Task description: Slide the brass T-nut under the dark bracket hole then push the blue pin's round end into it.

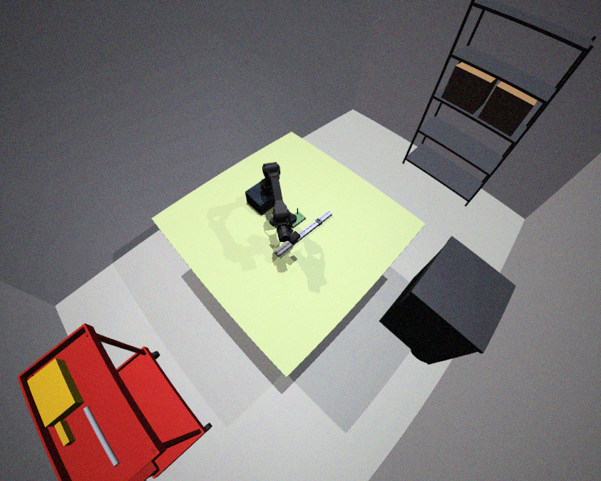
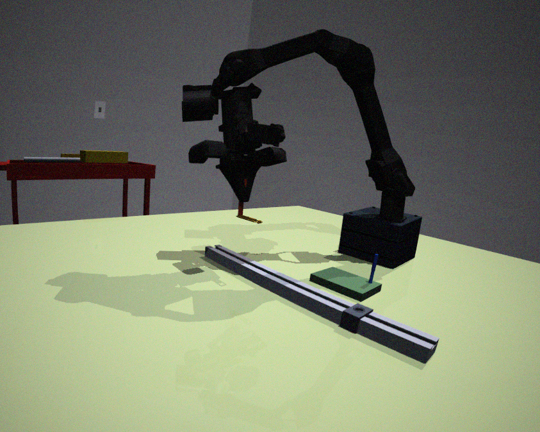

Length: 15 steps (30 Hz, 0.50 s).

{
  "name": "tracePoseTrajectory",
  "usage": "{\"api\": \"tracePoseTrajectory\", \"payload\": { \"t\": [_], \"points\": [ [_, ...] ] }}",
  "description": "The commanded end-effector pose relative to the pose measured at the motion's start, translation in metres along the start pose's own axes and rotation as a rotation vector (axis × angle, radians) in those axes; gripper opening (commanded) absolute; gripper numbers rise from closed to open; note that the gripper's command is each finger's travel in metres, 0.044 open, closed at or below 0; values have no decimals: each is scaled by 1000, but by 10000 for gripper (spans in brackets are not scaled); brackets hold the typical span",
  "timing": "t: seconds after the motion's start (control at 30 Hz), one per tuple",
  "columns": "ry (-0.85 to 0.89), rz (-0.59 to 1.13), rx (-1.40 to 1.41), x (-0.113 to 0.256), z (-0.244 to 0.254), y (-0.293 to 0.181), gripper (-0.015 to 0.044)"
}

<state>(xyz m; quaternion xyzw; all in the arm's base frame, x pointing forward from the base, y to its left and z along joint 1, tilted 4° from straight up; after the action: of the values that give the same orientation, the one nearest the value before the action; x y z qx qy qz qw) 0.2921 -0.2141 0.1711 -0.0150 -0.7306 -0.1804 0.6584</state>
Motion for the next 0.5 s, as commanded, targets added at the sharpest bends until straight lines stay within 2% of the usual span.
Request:
{"api": "tracePoseTrajectory", "payload": {
  "t": [0.0, 0.47],
  "points": [
    [-8, 3, -1, 3, -3, -6, -150],
    [-25, -1, -5, 3, -5, -17, -150]
  ]
}}
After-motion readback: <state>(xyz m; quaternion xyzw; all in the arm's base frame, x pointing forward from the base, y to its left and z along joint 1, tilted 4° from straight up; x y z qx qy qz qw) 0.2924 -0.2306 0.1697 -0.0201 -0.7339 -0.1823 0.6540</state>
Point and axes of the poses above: the point midway between the two fingers, 35 mm back from their tips, its own x axis back along the fingers, its own z axis across the jaws, y = z × x, the point moved 8 cm from there along x, back along the fingers, and after that the axes turned 7 degrees about -x, right-handed, at the moved point
